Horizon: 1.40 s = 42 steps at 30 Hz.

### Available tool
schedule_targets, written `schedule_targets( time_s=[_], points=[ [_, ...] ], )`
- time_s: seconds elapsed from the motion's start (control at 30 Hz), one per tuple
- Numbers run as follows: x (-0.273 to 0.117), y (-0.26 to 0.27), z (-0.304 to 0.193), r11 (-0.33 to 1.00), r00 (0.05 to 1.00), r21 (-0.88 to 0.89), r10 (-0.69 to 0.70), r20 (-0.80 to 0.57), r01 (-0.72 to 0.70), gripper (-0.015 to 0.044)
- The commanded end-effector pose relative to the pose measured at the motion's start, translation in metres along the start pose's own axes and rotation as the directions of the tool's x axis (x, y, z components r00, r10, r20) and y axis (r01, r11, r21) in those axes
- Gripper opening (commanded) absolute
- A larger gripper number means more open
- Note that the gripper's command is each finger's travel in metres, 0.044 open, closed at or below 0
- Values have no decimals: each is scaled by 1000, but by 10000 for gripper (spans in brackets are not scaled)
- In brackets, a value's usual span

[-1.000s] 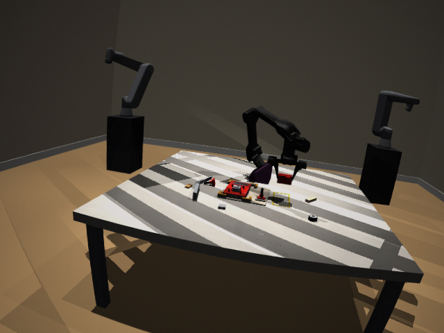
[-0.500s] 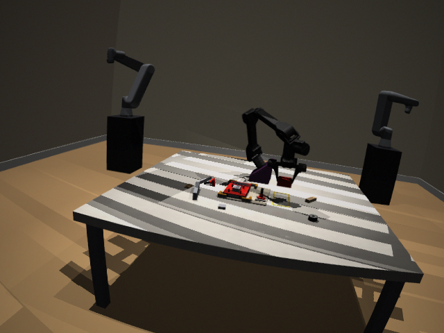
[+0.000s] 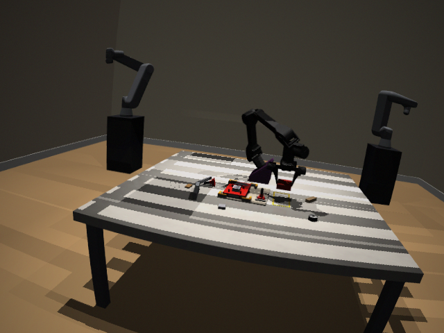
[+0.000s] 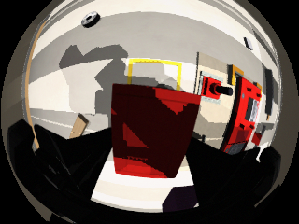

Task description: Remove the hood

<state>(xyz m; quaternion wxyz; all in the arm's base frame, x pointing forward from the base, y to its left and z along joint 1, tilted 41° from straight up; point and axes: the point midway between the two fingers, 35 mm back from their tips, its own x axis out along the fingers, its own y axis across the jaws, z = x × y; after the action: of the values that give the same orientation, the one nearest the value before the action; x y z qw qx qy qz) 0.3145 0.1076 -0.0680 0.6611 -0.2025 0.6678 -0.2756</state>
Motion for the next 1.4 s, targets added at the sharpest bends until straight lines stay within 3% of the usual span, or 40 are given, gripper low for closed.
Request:
schedule_targets(
  time_s=[0.0,1.37],
  points=[
    [5,0,-1,1000,1000,-10,-6,0,6,0],
    [44,-2,-4,1000,1000,-10,-9,0,9,0]
  ],
)
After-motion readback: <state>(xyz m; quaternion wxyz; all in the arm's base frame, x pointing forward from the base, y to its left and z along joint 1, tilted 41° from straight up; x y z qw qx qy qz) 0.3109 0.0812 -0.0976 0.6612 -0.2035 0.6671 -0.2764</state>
